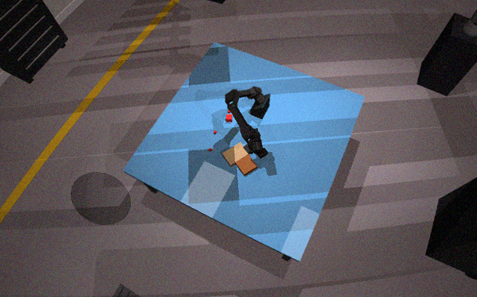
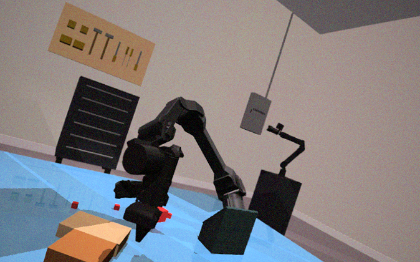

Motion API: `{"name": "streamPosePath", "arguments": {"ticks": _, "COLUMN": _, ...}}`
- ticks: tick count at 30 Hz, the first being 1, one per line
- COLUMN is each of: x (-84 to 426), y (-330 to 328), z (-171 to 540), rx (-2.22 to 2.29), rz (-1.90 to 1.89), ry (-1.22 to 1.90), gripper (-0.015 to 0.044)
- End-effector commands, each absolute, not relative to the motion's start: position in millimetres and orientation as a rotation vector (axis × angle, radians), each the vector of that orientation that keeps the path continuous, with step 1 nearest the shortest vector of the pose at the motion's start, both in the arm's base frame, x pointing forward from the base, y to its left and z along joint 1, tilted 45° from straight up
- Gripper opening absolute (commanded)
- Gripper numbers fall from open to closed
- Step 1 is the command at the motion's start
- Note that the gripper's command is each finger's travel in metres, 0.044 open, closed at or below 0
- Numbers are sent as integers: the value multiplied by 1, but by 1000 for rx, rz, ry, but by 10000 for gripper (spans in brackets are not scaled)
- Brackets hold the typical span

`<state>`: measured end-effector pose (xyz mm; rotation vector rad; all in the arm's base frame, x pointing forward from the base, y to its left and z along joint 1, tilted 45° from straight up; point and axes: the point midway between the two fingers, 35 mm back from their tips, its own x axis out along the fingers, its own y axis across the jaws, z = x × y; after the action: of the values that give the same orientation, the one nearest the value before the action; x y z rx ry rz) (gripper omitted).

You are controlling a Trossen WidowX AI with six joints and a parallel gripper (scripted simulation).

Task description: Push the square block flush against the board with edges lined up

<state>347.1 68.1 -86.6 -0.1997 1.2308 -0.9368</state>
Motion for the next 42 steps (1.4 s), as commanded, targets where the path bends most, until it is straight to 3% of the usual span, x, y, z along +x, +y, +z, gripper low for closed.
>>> {"name": "streamPosePath", "arguments": {"ticks": 1, "x": 330, "y": 32, "z": -53, "rx": -201, "rz": -944, "ry": 1232, "gripper": 0}}
{"name": "streamPosePath", "arguments": {"ticks": 9, "x": 321, "y": 20, "z": -43, "rx": -204, "rz": -946, "ry": 1234, "gripper": 0}}
{"name": "streamPosePath", "arguments": {"ticks": 15, "x": 322, "y": -19, "z": -81, "rx": -205, "rz": -948, "ry": 1233, "gripper": 0}}
{"name": "streamPosePath", "arguments": {"ticks": 42, "x": 346, "y": -28, "z": -71, "rx": -205, "rz": -948, "ry": 1232, "gripper": 0}}
